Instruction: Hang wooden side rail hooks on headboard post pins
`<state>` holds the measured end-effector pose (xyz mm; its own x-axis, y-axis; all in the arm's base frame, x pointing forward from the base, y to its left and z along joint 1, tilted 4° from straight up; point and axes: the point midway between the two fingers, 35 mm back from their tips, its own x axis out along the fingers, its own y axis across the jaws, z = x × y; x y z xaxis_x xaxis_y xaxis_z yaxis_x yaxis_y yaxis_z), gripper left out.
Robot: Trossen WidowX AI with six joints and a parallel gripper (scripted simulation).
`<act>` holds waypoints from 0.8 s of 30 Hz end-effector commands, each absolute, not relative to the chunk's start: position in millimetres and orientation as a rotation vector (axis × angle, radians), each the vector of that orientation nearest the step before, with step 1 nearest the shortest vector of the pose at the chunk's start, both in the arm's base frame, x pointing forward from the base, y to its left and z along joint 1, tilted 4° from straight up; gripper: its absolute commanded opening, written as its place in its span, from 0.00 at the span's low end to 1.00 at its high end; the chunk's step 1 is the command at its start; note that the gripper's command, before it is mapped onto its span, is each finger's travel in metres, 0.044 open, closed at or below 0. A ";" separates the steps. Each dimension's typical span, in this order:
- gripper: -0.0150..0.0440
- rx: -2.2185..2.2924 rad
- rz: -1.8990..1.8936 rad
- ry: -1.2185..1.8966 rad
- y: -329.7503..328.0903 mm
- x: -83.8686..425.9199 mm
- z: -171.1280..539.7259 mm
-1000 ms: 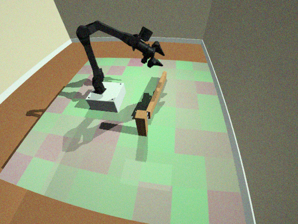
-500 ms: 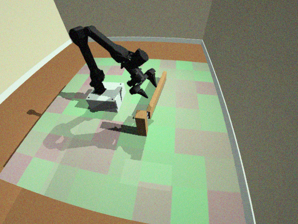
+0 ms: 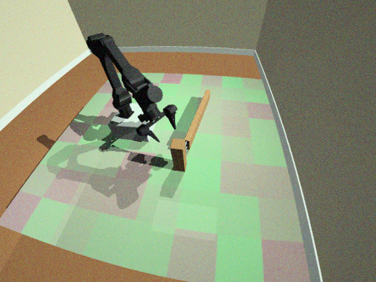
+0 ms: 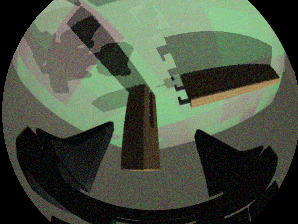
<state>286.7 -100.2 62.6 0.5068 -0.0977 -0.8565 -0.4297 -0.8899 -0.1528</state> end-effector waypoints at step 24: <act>1.00 -1.715 0.792 0.951 -87.9 292.8 47.4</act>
<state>291.4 -93.0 54.1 0.4899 -0.1726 -0.8545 -0.7760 -0.5330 -0.3372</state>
